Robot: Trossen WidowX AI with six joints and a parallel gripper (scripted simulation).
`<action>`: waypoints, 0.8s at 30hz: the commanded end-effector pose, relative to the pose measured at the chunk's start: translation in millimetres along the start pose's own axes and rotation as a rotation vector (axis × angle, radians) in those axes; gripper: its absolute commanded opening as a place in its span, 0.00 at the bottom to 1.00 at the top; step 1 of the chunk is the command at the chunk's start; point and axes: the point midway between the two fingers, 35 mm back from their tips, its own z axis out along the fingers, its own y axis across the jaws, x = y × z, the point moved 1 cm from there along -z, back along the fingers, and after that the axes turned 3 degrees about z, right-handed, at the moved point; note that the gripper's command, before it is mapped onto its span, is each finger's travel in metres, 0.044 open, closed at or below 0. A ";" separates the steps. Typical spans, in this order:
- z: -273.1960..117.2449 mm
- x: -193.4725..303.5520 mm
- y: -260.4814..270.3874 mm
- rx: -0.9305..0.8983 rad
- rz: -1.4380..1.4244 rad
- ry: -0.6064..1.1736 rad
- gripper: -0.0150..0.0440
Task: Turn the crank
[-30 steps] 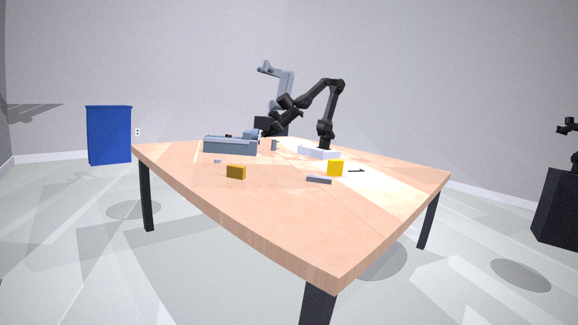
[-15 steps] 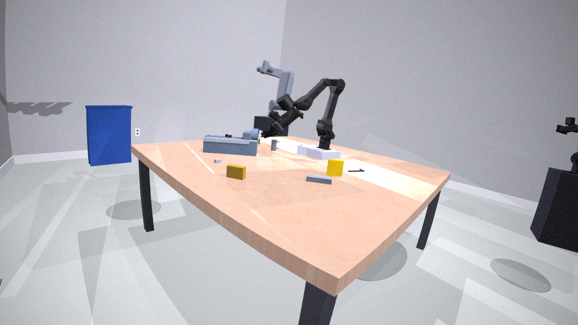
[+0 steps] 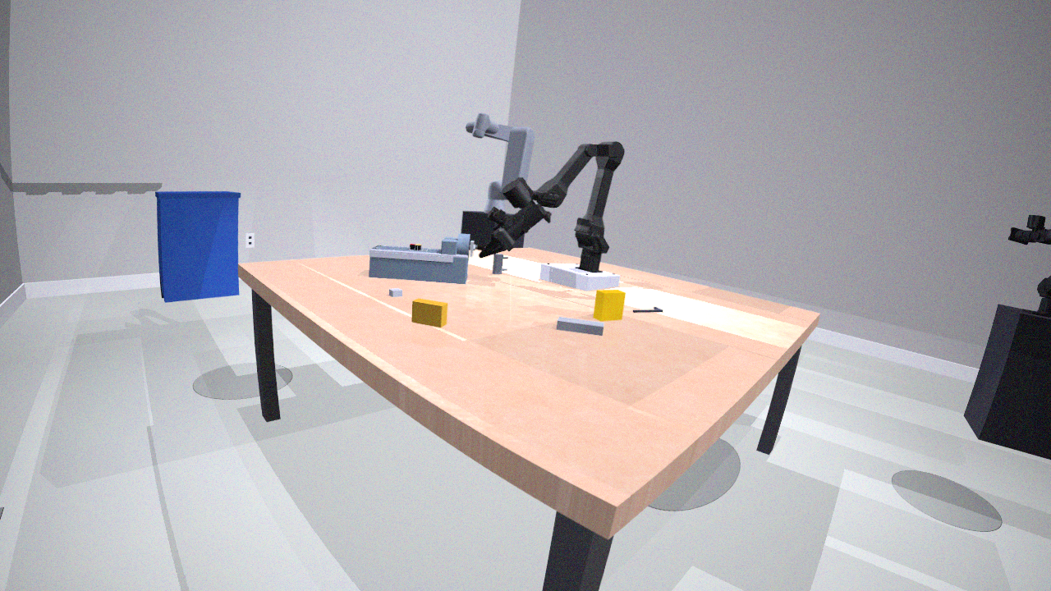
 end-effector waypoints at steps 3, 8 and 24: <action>8.7 8.6 0.6 0.004 -0.002 0.011 0.25; 14.2 14.6 5.1 0.004 -0.002 0.011 0.25; 22.2 24.1 27.7 0.003 -0.001 0.011 0.25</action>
